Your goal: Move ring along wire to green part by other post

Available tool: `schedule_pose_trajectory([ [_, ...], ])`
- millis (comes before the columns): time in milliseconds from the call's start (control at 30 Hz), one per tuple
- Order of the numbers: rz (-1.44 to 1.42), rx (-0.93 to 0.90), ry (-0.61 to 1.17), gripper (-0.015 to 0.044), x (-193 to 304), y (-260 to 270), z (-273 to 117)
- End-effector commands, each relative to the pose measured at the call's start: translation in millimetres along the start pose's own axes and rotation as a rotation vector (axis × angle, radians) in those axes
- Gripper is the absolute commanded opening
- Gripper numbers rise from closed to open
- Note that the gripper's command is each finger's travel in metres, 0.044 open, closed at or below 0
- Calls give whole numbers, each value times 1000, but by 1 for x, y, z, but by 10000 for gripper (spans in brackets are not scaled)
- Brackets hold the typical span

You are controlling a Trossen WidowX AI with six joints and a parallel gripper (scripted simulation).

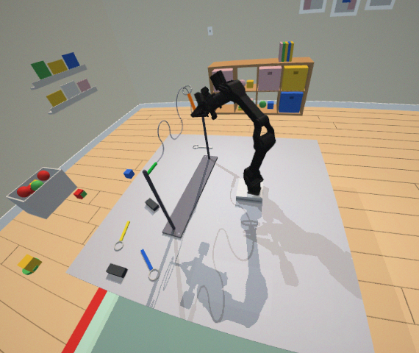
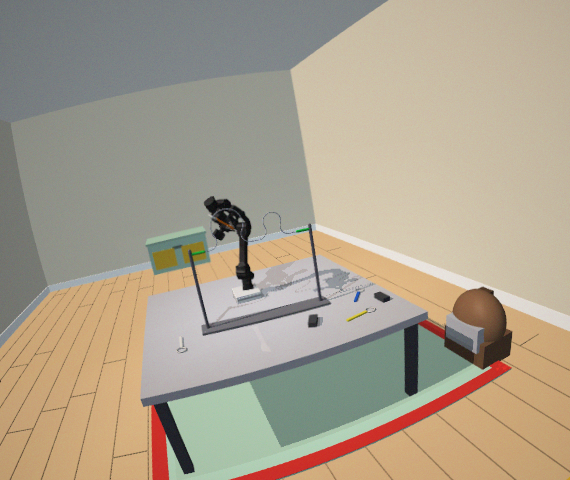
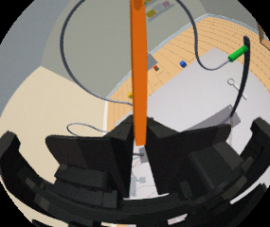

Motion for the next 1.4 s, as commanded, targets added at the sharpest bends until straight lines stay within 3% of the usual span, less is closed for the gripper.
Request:
schedule_pose_trajectory([
  [0, -58, 34, -7, -150, -1, -2, 0],
  [1367, -513, 321, -74, -150, -6, -18, -1],
])
Point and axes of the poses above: the point midway between the two fingers, 35 mm back from their tips, its own z axis out along the fingers, its own y axis across the jaws, x = y × z, the point moved 1 cm from there along -z, back along the fingers, and after that the axes turned 4 degrees about z, right-handed, at the moved point
